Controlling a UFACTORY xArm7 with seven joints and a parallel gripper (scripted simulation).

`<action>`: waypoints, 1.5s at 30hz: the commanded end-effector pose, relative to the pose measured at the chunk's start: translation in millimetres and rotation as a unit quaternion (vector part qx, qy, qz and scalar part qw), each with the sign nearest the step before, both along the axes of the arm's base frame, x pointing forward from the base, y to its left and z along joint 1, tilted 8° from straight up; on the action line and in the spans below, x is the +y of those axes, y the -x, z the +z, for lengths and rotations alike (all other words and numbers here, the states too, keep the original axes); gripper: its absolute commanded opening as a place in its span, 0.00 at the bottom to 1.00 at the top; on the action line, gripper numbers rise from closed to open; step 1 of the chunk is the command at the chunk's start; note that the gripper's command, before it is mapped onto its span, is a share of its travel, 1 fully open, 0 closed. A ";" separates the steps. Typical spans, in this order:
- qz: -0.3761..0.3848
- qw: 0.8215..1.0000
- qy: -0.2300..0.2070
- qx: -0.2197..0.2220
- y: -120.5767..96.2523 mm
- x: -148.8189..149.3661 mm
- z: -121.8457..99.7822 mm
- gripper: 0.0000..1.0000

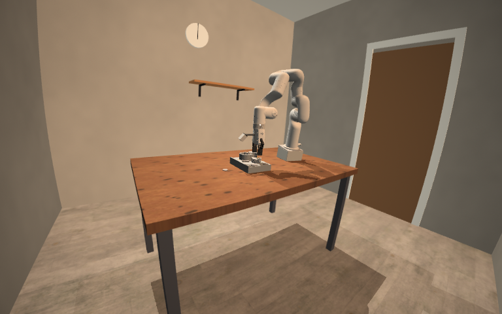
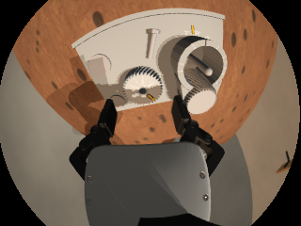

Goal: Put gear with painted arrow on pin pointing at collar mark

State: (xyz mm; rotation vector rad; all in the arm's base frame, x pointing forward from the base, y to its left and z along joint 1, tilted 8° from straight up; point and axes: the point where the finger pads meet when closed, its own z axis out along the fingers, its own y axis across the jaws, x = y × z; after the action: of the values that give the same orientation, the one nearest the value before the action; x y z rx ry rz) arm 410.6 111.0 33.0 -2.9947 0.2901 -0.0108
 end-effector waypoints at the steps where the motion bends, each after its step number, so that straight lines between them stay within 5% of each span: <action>1: 0.000 1.000 0.000 -0.002 -1.5 0.5 -2.7 0.93; 45: 0.000 1.000 0.000 -0.002 -2.9 1.8 -10.9 0.93</action>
State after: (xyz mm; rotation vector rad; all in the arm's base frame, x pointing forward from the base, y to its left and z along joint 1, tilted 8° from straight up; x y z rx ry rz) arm 411.8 112.8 20.9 -2.9949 0.2902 -0.0103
